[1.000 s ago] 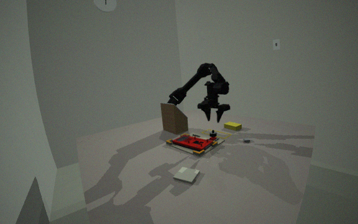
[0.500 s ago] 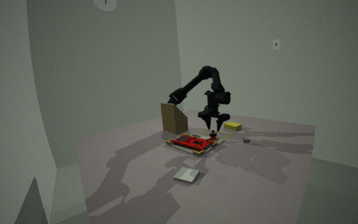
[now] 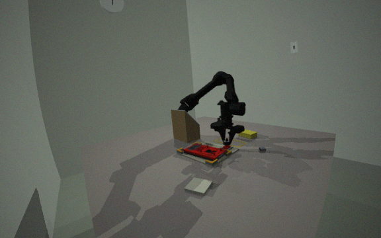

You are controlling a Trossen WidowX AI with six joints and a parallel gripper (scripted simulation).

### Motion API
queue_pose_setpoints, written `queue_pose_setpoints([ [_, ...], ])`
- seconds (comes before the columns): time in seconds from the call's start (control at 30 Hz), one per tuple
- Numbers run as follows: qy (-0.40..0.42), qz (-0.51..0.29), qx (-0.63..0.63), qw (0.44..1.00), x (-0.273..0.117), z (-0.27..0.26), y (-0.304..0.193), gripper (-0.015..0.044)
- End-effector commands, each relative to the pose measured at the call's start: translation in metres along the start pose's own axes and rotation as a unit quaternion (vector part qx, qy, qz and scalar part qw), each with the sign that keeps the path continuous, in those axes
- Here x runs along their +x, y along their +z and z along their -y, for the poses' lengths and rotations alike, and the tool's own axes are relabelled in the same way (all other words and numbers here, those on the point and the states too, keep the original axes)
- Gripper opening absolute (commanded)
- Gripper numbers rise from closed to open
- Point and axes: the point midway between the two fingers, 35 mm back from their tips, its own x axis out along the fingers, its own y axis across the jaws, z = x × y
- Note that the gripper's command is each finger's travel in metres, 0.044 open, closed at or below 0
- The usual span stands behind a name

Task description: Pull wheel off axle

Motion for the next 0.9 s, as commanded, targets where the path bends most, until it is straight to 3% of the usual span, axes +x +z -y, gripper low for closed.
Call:
queue_pose_setpoints([
  [0.0, 0.000, 0.000, -0.001, 1.000, 0.0000, 0.0000, -0.0003, 0.0162],
  [0.1, 0.000, 0.000, -0.001, 1.000, 0.0000, 0.0000, -0.0003, 0.0142],
  [0.3, 0.000, 0.000, -0.001, 1.000, -0.0011, -0.0001, -0.0002, 0.0000],
  [0.87, 0.000, 0.000, 0.000, 1.000, -0.0067, -0.0003, 0.0000, 0.0000],
])
